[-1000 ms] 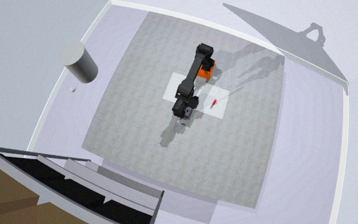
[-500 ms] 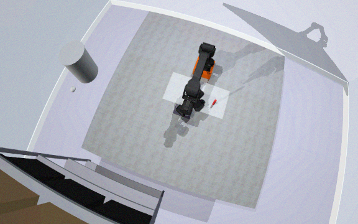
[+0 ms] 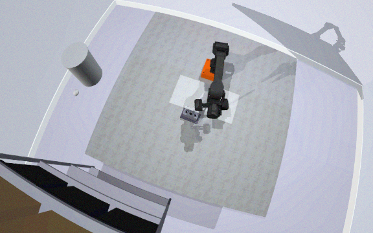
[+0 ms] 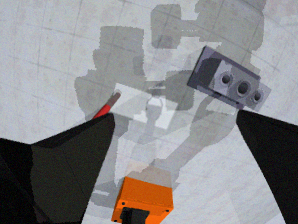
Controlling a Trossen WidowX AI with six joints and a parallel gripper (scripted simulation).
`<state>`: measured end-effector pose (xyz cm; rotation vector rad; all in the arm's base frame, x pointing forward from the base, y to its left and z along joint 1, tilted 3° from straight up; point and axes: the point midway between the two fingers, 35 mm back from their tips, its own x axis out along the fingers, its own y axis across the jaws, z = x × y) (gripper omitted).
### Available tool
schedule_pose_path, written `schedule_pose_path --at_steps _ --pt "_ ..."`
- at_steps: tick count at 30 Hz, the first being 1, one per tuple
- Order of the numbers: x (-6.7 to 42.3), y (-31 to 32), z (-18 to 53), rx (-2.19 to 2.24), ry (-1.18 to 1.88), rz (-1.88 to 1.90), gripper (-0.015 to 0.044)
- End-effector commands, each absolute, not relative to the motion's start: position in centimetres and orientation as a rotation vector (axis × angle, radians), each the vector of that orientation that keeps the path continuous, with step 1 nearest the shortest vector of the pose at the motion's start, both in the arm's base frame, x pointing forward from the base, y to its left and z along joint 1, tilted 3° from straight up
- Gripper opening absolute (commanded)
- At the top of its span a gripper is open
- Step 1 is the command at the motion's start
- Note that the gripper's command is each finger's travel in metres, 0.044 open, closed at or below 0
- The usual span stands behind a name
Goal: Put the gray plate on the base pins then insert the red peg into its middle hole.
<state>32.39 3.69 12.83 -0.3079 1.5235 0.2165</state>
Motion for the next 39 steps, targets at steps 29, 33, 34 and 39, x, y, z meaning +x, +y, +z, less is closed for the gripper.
schedule_pose_path --at_steps 29,33,34,39 --pt "23.8 12.5 11.6 0.825 1.350 -0.863 0.0440" --pt "23.9 12.4 9.8 0.825 1.350 -0.863 0.0440" --pt "23.9 12.4 8.9 0.825 1.350 -0.863 0.0440" --pt "23.9 12.3 8.0 0.825 1.350 -0.863 0.0440"
